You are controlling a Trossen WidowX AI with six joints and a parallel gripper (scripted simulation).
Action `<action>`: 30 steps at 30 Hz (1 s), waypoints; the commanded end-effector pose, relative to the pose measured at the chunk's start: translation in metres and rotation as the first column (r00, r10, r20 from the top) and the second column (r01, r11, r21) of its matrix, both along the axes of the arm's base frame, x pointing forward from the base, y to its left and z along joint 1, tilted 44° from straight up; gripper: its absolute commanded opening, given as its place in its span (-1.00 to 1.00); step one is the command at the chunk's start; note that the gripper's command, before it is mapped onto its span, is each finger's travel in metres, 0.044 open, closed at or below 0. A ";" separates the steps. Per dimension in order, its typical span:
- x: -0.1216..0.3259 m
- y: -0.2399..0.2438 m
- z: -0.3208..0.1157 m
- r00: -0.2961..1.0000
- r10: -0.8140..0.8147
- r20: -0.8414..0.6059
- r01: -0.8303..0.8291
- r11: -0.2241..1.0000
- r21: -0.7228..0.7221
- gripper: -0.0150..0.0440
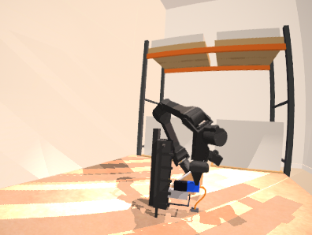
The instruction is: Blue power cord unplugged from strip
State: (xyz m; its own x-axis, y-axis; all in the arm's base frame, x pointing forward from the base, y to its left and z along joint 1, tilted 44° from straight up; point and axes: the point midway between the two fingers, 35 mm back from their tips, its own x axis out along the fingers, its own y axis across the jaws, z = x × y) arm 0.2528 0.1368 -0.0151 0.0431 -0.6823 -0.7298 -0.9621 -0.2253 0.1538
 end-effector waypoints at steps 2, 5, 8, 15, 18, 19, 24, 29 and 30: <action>0.001 -0.001 0.001 1.000 0.008 0.002 -0.008 1.000 -0.002 0.58; -0.001 0.006 -0.003 1.000 0.008 0.002 -0.008 1.000 -0.001 0.84; -0.008 0.029 -0.016 1.000 0.008 0.002 -0.008 1.000 0.003 1.00; -0.017 0.050 -0.030 1.000 0.008 0.002 -0.008 1.000 0.003 1.00; -0.017 0.050 -0.030 1.000 0.008 0.002 -0.008 1.000 0.003 1.00; -0.017 0.050 -0.030 1.000 0.008 0.002 -0.008 1.000 0.003 1.00; -0.017 0.050 -0.030 1.000 0.008 0.002 -0.008 1.000 0.003 1.00; -0.017 0.050 -0.030 1.000 0.008 0.002 -0.008 1.000 0.003 1.00; -0.017 0.050 -0.030 1.000 0.008 0.002 -0.008 1.000 0.003 1.00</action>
